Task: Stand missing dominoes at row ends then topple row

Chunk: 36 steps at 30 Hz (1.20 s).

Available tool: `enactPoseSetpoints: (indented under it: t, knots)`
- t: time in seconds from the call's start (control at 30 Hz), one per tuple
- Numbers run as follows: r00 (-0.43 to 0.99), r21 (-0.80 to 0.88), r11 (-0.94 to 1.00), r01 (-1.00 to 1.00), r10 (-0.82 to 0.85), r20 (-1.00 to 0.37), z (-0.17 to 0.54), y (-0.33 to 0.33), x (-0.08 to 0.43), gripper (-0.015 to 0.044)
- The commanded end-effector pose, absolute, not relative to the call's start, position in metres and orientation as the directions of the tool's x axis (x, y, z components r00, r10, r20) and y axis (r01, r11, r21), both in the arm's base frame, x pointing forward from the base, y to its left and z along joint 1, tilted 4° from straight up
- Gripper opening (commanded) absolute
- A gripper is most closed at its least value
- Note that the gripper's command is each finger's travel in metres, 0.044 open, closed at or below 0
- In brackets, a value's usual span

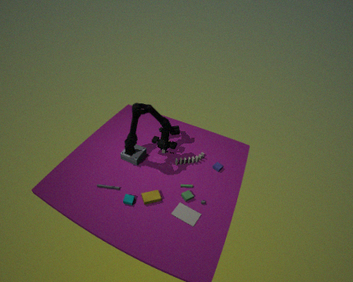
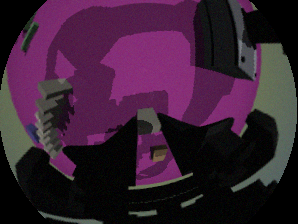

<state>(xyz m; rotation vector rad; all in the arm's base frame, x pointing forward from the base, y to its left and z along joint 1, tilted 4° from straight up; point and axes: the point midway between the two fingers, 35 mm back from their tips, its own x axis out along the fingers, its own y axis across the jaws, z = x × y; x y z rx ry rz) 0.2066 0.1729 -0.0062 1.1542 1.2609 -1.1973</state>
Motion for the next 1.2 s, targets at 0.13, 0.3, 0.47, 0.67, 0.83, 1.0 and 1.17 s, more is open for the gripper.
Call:
enactPoseSetpoints:
  t: [0.13, 0.3, 0.47, 0.67, 0.83, 1.0, 1.17]
  knots:
    - [-0.039, -0.039, 0.049, 0.998, 0.005, -0.999, -0.006, 0.174, 0.206, 0.0107]
    - [-0.039, -0.038, 0.049, 0.998, 0.005, -0.999, 0.004, 0.175, 0.209, 0.0107]
    - [-0.036, -0.036, 0.051, 0.998, 0.002, -0.999, 0.085, 0.178, 0.217, 0.0107]
    - [-0.036, -0.036, 0.051, 0.998, 0.0, -0.999, 0.129, 0.173, 0.212, 0.0107]
    - [-0.035, -0.035, 0.171, 0.985, 0.0, -0.999, 0.129, 0.17, 0.219, 0.0107]
    - [-0.033, -0.028, 0.551, 0.834, 0.0, -0.999, 0.13, 0.158, 0.241, 0.0107]
    - [-0.031, -0.018, 0.839, 0.544, -0.001, -1.0, 0.13, 0.144, 0.263, 0.0107]
